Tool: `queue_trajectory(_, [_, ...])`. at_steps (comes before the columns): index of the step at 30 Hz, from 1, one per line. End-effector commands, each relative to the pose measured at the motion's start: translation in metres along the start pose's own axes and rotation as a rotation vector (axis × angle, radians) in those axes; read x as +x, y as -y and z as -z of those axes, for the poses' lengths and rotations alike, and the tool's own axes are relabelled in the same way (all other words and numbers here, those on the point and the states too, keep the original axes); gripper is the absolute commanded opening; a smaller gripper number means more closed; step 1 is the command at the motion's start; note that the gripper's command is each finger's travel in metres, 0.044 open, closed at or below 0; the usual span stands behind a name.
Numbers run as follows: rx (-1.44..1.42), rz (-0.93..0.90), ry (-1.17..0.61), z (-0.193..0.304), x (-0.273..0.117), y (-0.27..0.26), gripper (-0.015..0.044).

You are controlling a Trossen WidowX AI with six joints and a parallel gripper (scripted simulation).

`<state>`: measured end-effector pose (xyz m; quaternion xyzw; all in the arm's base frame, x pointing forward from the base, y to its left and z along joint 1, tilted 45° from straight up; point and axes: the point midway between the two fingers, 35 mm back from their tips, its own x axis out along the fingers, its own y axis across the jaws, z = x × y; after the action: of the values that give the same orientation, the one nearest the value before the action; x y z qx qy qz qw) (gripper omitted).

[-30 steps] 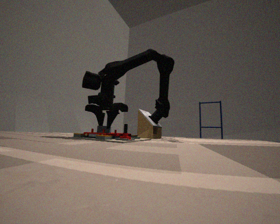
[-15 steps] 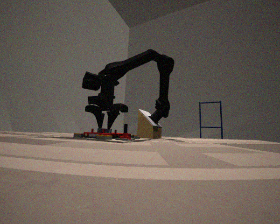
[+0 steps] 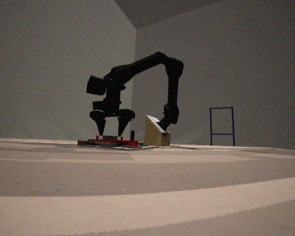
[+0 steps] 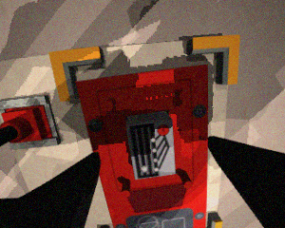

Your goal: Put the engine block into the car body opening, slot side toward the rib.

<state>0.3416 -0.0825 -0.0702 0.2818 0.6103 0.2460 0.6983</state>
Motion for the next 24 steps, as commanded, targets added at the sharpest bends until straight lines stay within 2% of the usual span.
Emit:
queue_trajectory(1, [-0.001, 0.001, 0.000, 0.000, 0.000, 0.000, 0.0440])
queue_trajectory(12, [0.003, -0.001, 0.001, 0.001, -0.014, -0.001, 0.0440])
queue_trajectory(24, [0.003, -0.001, 0.001, 0.001, -0.014, -0.001, 0.0125])
